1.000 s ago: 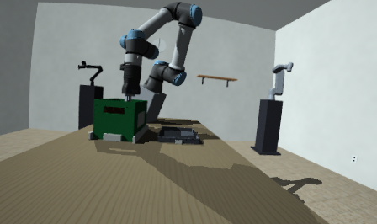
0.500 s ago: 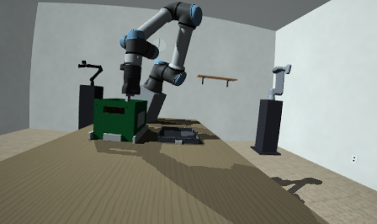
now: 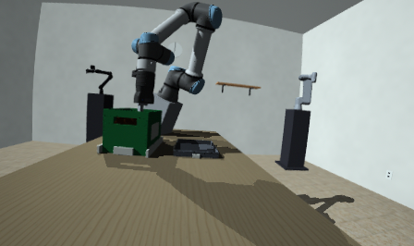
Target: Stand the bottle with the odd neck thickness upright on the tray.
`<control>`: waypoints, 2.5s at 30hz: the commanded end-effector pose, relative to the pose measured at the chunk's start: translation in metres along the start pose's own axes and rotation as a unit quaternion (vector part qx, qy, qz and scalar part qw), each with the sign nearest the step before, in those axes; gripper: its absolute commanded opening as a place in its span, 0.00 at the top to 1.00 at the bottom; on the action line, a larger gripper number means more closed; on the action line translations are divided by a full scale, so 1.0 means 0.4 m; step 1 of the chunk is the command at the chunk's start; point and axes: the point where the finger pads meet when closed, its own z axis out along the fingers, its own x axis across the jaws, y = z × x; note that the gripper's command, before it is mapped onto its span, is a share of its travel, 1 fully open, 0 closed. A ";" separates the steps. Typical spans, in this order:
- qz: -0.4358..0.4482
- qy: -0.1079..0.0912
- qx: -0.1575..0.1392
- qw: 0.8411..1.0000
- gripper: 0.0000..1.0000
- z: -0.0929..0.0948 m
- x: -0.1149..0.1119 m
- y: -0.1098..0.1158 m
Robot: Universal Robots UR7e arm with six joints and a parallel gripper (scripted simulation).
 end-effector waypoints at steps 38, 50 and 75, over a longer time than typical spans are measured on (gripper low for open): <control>0.000 -0.001 0.000 1.000 0.00 -0.001 -0.001 0.001; 0.000 -0.001 0.000 1.000 0.00 -0.001 -0.001 0.001; 0.000 -0.001 0.000 1.000 0.00 -0.055 -0.001 0.001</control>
